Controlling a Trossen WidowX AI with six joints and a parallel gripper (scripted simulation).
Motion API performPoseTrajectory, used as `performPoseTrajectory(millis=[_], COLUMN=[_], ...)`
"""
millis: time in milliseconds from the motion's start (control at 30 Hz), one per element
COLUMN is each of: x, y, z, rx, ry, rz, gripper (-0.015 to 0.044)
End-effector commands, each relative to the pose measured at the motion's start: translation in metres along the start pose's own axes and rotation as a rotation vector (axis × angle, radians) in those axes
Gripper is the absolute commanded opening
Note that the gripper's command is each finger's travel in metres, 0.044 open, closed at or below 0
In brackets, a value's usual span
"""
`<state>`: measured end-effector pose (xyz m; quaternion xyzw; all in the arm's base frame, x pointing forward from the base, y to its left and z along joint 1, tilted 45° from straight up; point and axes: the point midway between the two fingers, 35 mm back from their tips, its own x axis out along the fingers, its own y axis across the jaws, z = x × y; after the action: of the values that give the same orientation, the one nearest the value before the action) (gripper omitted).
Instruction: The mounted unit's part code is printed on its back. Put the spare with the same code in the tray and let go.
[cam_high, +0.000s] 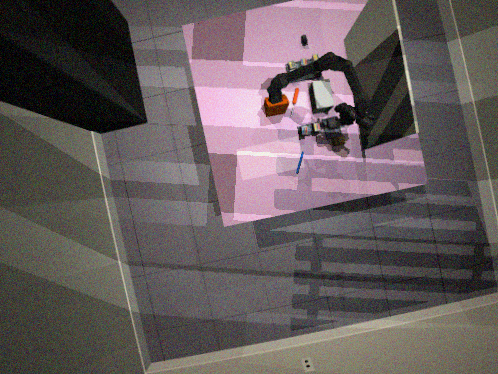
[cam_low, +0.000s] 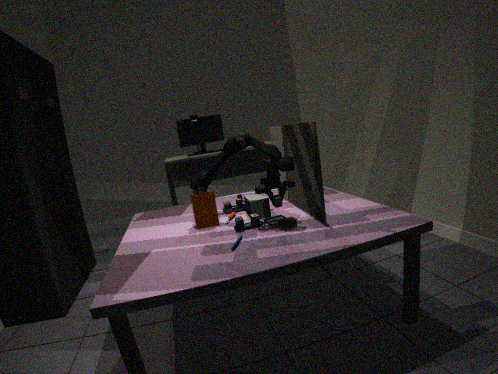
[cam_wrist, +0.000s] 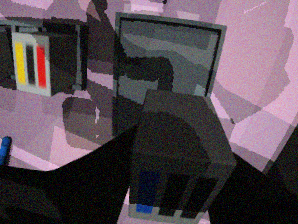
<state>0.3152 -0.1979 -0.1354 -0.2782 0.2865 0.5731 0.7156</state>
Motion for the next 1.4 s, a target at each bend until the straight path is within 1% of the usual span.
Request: performPoseTrajectory(millis=[0,1367], x=[0.005,0.051], y=[0.001,0.005], z=[0.001,0.005], rx=[0.008,0.007], ry=[-0.006,-0.012], rz=[-0.001,-0.001], gripper=[0.0,0.0])
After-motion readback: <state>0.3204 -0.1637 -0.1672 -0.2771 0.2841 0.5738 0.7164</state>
